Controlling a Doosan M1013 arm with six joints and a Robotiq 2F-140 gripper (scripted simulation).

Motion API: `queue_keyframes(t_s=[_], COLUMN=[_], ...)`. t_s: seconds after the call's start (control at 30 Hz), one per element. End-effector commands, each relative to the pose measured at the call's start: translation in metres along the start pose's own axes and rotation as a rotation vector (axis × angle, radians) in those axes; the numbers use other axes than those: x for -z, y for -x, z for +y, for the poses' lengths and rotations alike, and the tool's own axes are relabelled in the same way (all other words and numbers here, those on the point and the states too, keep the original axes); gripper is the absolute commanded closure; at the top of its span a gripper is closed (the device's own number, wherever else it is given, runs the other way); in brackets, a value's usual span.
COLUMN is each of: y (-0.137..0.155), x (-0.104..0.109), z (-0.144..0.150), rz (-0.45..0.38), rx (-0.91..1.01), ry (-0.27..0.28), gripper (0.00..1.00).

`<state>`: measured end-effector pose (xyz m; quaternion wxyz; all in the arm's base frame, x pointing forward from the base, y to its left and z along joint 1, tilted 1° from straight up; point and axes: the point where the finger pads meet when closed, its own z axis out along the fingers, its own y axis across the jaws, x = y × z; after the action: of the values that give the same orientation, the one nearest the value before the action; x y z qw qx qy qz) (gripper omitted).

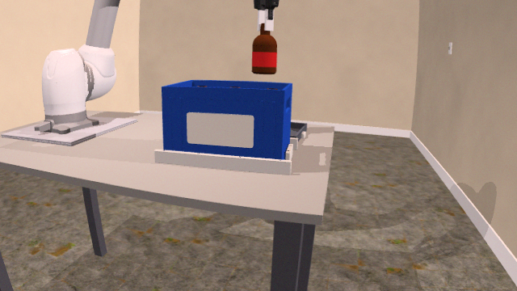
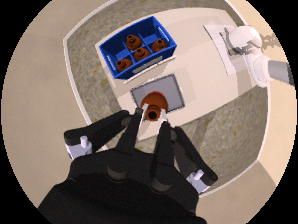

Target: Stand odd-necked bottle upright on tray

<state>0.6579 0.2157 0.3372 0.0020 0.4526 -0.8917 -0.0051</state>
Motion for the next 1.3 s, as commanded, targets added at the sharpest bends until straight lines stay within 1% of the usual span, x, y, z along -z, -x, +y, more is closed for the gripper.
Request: queue_keyframes(t_s=[0.0,1.27], y=[0.0004,0.0058], x=[0.0001,0.0001], z=[0.0007,0.0084], rz=[0.0,0.0], rx=[0.0,0.0], ry=[0.0,0.0], gripper=[1.0,1.0])
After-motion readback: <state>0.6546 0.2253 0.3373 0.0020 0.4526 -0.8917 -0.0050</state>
